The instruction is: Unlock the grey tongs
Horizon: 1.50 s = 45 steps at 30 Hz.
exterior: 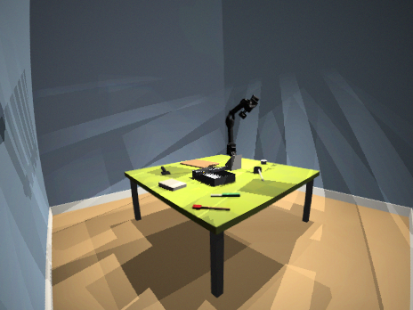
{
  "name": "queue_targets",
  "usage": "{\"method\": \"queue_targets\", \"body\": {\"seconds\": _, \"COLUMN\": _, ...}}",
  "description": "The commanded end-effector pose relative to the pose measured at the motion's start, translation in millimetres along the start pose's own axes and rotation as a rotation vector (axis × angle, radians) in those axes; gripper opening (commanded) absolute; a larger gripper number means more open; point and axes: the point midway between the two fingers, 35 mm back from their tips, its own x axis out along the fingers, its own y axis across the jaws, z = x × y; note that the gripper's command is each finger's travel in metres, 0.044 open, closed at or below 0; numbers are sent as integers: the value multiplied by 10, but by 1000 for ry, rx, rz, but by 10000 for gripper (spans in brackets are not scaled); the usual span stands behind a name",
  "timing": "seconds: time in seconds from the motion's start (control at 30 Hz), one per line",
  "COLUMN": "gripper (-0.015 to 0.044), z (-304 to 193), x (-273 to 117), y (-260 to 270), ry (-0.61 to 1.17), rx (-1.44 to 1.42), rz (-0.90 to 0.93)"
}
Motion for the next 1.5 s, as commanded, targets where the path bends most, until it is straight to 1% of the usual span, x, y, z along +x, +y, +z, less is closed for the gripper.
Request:
{"method": "queue_targets", "body": {"seconds": 0.0, "gripper": 440, "z": 8, "x": 650, "y": -297, "ry": 71, "rx": -38, "rz": -152}}
{"method": "queue_targets", "body": {"seconds": 0.2, "gripper": 440, "z": 34, "x": 1428, "y": -809, "ry": 180, "rx": -79, "rz": -340}}
{"method": "queue_targets", "body": {"seconds": 0.27, "gripper": 440, "z": 49, "x": 1658, "y": -1018, "ry": 202, "rx": -63, "rz": -402}}
{"method": "queue_targets", "body": {"seconds": 0.4, "gripper": 440, "z": 3, "x": 2082, "y": -1462, "ry": 302, "rx": -92, "rz": -512}}
{"method": "queue_targets", "body": {"seconds": 0.7, "gripper": 440, "z": -211, "x": 2796, "y": -2622, "ry": 575, "rx": -116, "rz": -735}}
{"method": "queue_targets", "body": {"seconds": 0.87, "gripper": 440, "z": -415, "x": 3037, "y": -3318, "ry": 754, "rx": -103, "rz": -830}}
{"method": "queue_targets", "body": {"seconds": 0.97, "gripper": 440, "z": -573, "x": 3119, "y": -3739, "ry": 870, "rx": -84, "rz": -874}}
{"method": "queue_targets", "body": {"seconds": 1.03, "gripper": 440, "z": -647, "x": 3140, "y": -3913, "ry": 921, "rx": -73, "rz": -889}}
{"method": "queue_targets", "body": {"seconds": 1.23, "gripper": 440, "z": -657, "x": 3142, "y": -3936, "ry": 928, "rx": -72, "rz": -891}}
{"method": "queue_targets", "body": {"seconds": 1.47, "gripper": 440, "z": -637, "x": 3252, "y": -3908, "ry": 927, "rx": -71, "rz": -891}}
